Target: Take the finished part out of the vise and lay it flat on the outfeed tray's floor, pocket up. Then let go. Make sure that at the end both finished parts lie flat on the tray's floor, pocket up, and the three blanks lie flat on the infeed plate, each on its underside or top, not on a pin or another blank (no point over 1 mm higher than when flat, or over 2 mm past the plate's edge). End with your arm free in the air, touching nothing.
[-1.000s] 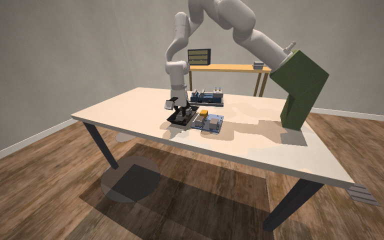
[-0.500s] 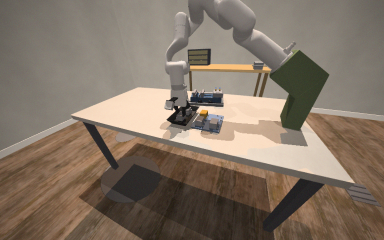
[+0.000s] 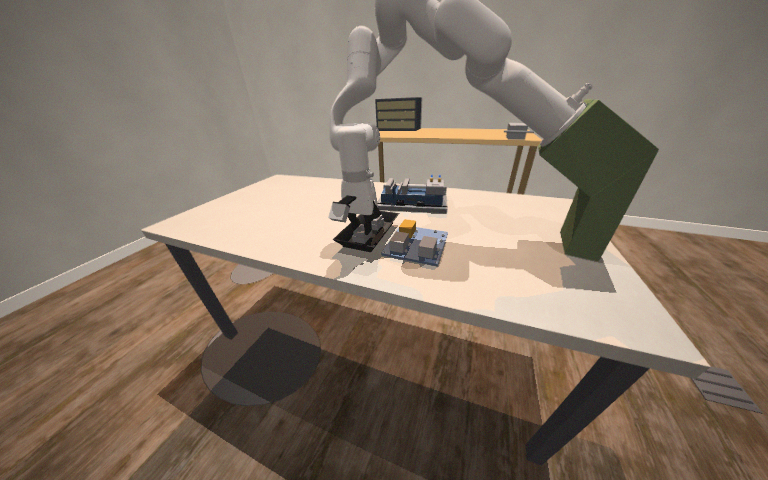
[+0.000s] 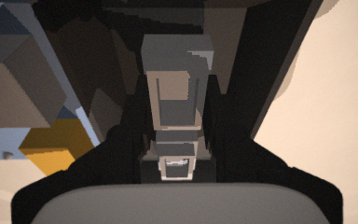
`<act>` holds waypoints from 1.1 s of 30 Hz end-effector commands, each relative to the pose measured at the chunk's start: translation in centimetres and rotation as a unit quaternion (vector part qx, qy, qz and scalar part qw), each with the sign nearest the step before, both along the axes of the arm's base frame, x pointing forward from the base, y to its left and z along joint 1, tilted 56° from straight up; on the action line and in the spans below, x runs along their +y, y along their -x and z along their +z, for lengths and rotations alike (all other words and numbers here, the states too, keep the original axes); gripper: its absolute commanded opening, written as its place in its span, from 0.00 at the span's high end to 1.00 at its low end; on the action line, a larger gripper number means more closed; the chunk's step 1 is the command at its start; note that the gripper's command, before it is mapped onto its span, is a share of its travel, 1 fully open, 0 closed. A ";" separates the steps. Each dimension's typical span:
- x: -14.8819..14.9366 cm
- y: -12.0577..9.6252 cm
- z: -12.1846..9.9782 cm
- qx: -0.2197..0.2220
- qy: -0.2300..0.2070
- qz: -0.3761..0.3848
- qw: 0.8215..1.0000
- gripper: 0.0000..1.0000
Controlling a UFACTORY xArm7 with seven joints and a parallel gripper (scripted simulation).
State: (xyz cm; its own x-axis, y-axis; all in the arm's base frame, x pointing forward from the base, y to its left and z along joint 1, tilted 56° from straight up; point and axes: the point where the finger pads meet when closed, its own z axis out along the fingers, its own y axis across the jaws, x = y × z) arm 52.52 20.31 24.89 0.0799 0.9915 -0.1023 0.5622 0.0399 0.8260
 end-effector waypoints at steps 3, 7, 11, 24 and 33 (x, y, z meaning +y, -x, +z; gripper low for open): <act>0.1 -0.2 -0.1 -0.001 -0.001 0.001 1.000 1.00; 0.1 -0.4 -0.2 -0.001 -0.001 0.001 1.000 1.00; 0.1 -0.5 -0.2 -0.001 -0.001 0.001 1.000 1.00; 0.1 -0.6 -0.3 -0.001 -0.001 0.001 1.000 1.00; 0.1 -0.6 -0.3 -0.001 -0.001 0.001 1.000 1.00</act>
State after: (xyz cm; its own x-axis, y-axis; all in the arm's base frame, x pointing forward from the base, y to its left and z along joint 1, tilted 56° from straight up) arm 53.17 20.22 24.44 0.0800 0.9915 -0.1023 0.5622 0.0399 0.8260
